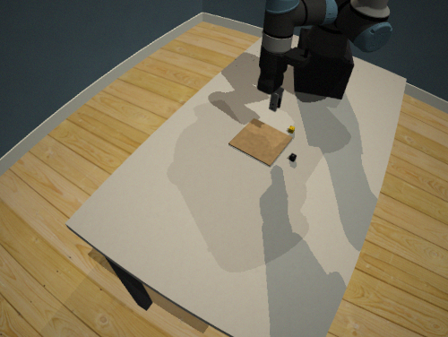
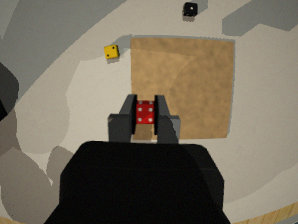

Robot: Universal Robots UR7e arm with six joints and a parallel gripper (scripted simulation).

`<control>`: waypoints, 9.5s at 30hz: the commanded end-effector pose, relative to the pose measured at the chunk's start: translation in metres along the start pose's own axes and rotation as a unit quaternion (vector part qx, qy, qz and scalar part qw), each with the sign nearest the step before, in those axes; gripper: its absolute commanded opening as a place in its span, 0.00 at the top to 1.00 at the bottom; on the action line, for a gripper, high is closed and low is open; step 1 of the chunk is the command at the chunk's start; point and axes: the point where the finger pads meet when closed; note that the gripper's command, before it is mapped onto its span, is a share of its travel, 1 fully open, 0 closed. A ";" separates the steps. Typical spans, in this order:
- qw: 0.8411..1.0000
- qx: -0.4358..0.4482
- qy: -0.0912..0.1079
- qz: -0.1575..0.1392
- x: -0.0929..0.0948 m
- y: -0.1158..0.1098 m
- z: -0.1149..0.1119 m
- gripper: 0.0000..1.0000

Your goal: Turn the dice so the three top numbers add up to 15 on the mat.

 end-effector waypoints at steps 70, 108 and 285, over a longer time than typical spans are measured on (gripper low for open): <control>1.000 0.000 0.000 0.001 0.086 0.002 -0.001 0.66; 1.000 0.000 0.000 0.001 0.086 0.002 0.003 0.66; 1.000 0.000 0.000 0.001 0.006 0.002 0.004 0.36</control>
Point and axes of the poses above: the point where the finger pads meet when closed, its own x axis out along the fingers, its own z axis across the jaws, y = z × x, and after that the axes turned 1 degree about -x, right-handed
